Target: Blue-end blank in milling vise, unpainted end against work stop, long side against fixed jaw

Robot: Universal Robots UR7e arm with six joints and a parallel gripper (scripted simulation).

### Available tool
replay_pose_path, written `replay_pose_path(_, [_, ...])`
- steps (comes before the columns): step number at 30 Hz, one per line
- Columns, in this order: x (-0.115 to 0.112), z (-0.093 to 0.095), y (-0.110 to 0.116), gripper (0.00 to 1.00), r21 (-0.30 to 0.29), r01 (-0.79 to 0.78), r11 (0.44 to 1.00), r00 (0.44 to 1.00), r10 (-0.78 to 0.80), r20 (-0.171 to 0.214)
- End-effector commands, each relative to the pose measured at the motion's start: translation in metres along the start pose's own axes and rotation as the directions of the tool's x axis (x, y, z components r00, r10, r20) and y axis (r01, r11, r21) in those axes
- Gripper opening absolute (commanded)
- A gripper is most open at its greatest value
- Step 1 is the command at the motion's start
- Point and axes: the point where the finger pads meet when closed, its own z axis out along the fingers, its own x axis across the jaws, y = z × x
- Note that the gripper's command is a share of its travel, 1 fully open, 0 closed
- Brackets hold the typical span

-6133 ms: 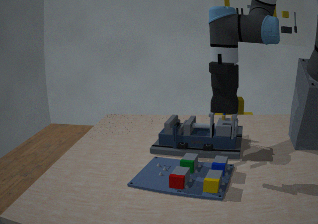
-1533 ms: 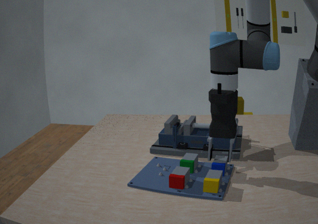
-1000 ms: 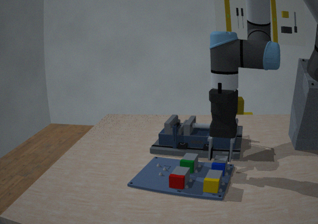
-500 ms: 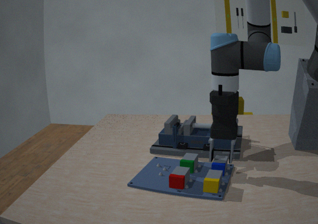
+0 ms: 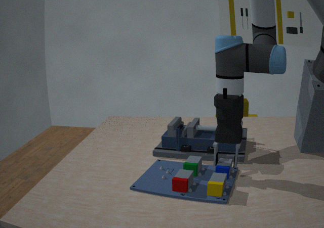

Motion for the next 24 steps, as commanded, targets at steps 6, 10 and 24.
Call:
replay_pose_path(6, [0.0011,0.0015,-0.0003,1.00,0.000,0.001,1.000,1.000,-0.001,-0.003])
replay_pose_path(10, [0.0035,0.0069,-0.0010,1.00,0.001,0.003,1.000,1.000,-0.003,-0.006])
replay_pose_path(24, [0.0031,0.0080,-0.0009,1.00,0.000,0.001,1.000,1.000,-0.001,-0.004])
